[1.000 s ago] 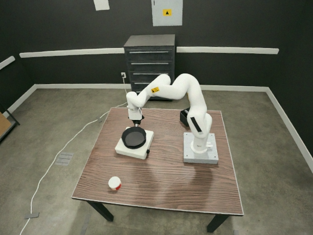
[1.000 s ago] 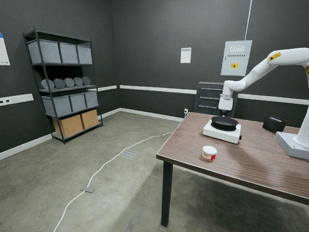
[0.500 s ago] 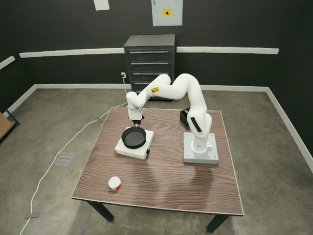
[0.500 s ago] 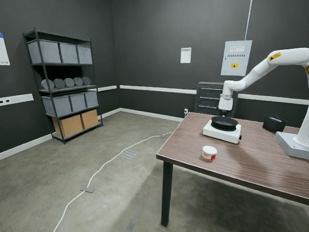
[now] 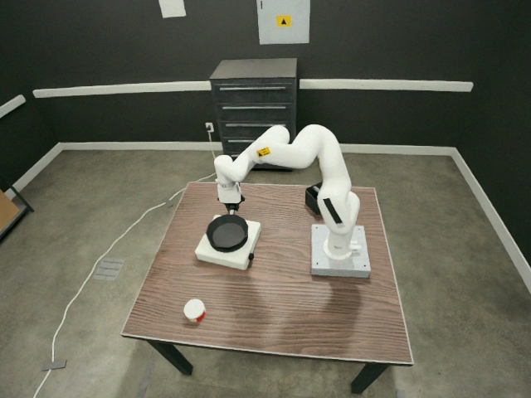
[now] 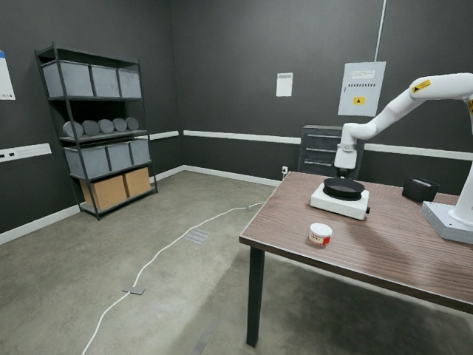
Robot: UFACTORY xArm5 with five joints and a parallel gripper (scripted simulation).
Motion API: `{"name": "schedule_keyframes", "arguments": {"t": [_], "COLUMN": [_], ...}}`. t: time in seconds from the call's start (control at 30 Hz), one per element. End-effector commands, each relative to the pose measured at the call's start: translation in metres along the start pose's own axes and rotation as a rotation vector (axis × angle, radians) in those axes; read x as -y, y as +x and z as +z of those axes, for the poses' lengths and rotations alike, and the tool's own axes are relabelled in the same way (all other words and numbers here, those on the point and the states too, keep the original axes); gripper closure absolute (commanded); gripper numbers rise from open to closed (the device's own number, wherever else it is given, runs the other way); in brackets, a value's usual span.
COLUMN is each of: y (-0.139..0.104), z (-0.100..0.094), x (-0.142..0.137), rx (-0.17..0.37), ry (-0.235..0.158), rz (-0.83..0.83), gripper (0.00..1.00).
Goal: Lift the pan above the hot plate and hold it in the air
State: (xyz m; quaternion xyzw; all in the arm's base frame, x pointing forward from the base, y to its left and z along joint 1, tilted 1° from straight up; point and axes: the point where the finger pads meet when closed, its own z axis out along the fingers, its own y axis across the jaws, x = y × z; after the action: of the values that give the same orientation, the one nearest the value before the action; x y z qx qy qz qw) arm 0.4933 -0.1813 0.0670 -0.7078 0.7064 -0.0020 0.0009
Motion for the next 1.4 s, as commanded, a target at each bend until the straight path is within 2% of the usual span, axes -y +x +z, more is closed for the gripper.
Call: {"name": "schedule_keyframes", "arguments": {"t": [0.0,0.9,1.37], "y": [0.001,0.001,0.001], "z": [-0.003,-0.016,-0.031], "x": [0.002,0.002,0.001], "rx": [-0.002,-0.002,-0.002], "ry": [0.006,0.006,0.006], "rz": [0.000,0.000,0.000], "gripper": [1.00,1.00,1.00]}}
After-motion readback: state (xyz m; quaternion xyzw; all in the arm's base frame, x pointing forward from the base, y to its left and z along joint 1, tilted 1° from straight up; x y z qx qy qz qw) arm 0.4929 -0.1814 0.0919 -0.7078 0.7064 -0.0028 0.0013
